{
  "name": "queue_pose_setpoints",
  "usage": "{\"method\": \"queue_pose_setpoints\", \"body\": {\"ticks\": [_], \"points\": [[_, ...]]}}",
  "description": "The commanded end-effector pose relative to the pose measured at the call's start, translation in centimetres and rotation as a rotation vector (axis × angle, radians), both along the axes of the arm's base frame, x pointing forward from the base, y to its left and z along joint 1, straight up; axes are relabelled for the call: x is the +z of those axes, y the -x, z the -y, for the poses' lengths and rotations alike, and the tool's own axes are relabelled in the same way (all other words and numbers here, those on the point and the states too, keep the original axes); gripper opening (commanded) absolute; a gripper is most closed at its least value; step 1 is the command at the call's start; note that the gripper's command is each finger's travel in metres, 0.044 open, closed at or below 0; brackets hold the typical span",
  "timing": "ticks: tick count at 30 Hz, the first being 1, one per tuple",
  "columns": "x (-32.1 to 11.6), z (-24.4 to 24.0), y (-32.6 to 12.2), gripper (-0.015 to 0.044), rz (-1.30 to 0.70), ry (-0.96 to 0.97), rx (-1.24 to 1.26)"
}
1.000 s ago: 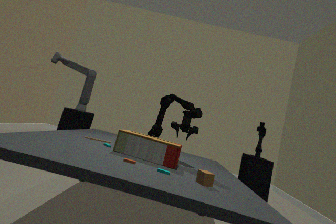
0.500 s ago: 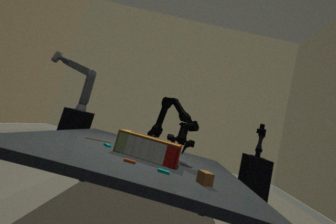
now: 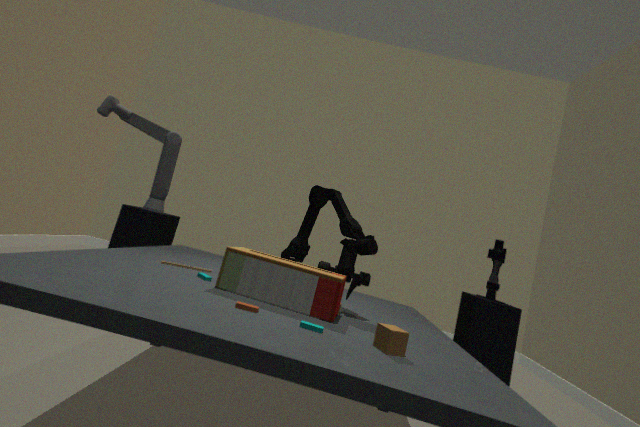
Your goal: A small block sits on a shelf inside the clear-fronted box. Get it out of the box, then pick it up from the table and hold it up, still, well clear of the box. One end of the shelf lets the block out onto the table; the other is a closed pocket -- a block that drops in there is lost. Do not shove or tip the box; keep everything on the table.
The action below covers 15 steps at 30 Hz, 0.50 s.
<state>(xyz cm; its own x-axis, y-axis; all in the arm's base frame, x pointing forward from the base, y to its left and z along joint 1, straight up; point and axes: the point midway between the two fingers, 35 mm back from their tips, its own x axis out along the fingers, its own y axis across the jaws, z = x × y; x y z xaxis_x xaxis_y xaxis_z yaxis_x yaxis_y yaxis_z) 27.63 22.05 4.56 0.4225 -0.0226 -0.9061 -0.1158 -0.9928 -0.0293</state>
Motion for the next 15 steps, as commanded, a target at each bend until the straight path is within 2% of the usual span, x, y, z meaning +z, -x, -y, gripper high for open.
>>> {"method": "queue_pose_setpoints", "body": {"ticks": [1,15], "points": [[-0.9,0.0,0.0,0.0285,-0.002,0.007,0.005],[-3.2,0.0,0.0,0.0285,-0.002,0.007,0.005]]}}
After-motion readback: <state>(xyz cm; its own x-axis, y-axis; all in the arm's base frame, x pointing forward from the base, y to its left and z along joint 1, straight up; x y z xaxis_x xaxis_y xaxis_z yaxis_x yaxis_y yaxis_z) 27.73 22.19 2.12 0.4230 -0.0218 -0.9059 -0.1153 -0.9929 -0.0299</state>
